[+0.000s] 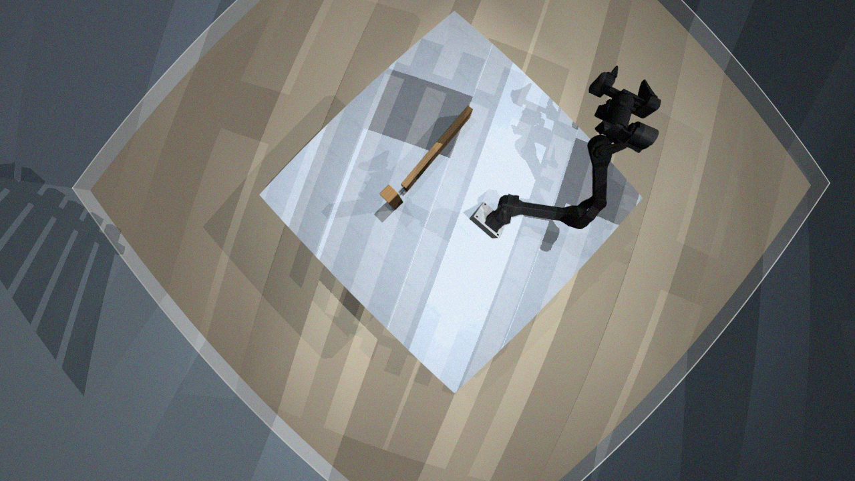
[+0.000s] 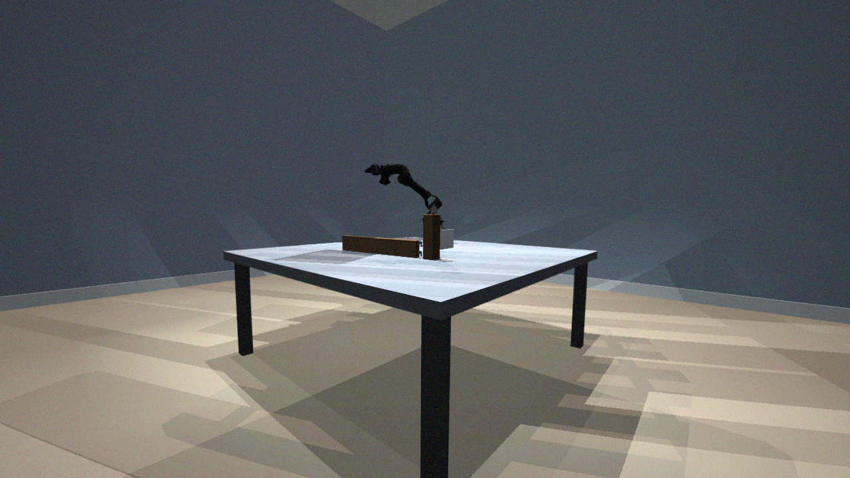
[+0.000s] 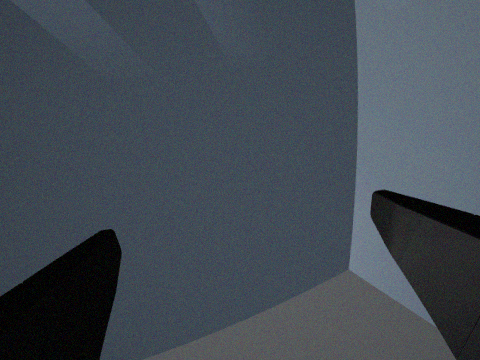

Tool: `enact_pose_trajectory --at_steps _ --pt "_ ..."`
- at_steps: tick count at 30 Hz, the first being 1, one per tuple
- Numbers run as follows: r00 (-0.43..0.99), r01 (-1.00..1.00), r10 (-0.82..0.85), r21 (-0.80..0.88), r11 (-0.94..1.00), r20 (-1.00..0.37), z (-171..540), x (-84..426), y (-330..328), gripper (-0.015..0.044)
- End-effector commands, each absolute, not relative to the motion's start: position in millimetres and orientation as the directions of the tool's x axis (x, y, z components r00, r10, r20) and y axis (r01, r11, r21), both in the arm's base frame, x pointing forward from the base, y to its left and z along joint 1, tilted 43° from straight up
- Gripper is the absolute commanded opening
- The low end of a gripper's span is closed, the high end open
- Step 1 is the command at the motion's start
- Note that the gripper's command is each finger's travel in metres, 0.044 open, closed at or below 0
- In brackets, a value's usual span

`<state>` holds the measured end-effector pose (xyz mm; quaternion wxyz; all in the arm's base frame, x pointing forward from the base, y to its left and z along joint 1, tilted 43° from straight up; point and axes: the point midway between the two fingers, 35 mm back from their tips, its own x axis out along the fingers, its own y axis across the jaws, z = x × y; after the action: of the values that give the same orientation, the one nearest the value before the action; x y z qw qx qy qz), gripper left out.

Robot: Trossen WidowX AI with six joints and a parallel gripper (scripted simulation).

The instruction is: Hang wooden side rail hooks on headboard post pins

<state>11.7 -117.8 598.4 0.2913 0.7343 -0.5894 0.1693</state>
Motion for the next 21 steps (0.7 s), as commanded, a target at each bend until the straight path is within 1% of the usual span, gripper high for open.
enact_pose_trajectory --at_steps 1,7,12,17,21 --pt "0.309 -0.925 -0.738 0.370 -0.086 0.600 593 56 -110 0.0440" --pt "0.434 -0.786 -0.674 0.617 0.042 0.598 570 143 -89 0.0440" --pt "0.538 -0.623 -0.613 0.763 0.173 0.579 538 208 -69 0.0440" --pt "0.640 -0.436 -0.544 0.840 0.324 0.542 497 267 -46 0.0440" --pt "0.717 -0.285 -0.485 0.845 0.452 0.501 457 306 -27 0.0440"
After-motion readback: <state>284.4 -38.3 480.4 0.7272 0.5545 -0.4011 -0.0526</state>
